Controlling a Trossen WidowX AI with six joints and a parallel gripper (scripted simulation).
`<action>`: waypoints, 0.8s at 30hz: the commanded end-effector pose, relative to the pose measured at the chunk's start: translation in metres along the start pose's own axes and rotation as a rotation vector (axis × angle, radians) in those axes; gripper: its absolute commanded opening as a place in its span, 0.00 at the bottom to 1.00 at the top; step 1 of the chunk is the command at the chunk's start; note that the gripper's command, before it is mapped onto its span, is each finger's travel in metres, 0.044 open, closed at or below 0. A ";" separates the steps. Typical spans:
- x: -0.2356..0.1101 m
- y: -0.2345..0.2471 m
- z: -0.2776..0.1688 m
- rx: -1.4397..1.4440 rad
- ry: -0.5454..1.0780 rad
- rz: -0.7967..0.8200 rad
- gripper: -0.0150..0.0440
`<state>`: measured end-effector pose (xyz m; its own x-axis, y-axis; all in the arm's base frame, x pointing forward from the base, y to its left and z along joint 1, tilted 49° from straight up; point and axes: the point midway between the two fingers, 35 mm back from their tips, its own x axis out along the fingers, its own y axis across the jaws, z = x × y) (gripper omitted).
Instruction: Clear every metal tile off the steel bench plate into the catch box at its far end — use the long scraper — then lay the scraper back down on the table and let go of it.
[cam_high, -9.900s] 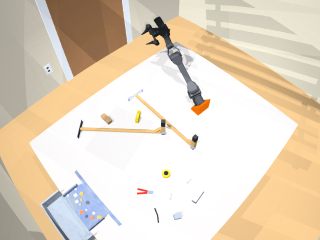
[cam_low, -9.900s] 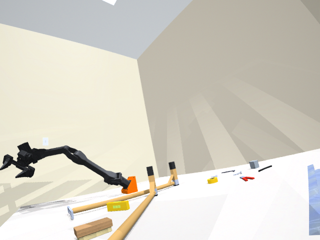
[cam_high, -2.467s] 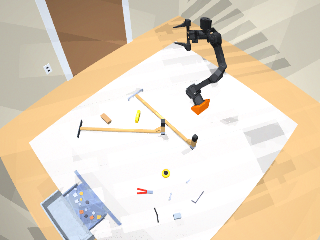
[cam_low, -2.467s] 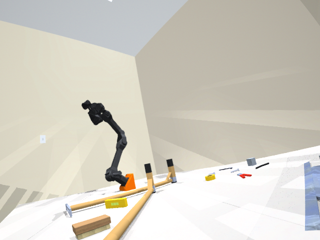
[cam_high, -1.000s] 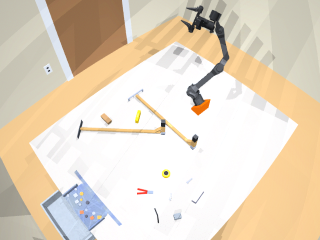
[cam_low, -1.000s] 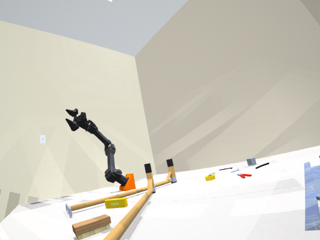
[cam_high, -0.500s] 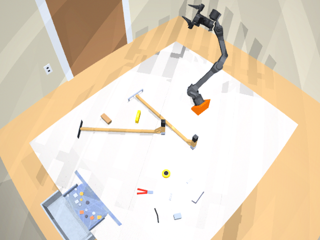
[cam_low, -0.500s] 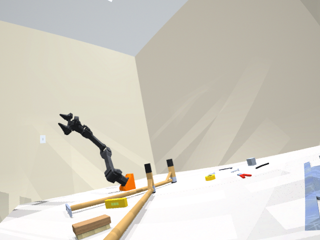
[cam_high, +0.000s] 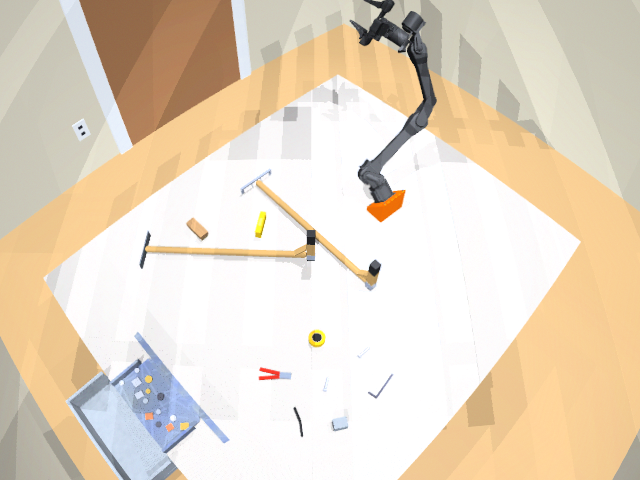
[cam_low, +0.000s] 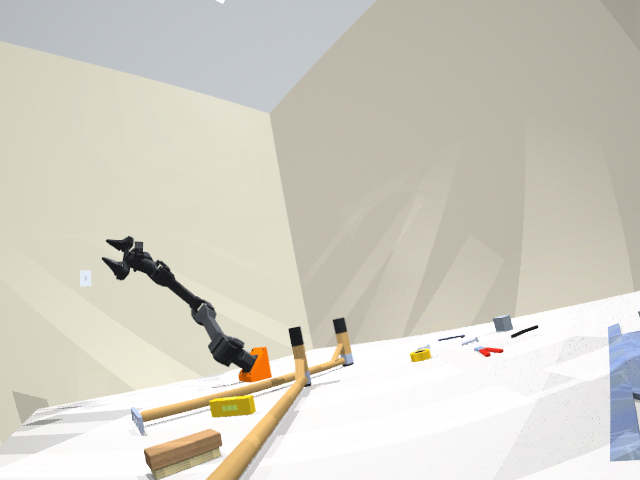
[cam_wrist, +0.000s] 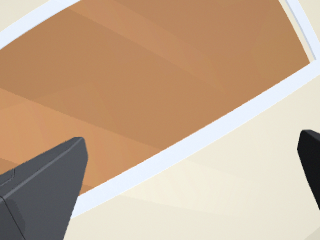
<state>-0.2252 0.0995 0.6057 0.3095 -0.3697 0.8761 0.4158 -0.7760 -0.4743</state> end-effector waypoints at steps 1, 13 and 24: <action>0.007 0.005 -0.019 0.004 0.036 -0.001 1.00; 0.024 0.027 -0.068 0.030 0.126 0.021 1.00; 0.040 0.056 -0.108 0.061 0.199 0.069 1.00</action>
<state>-0.2776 0.0006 0.6216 0.1790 -0.4955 0.8500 0.4499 -0.7271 -0.5186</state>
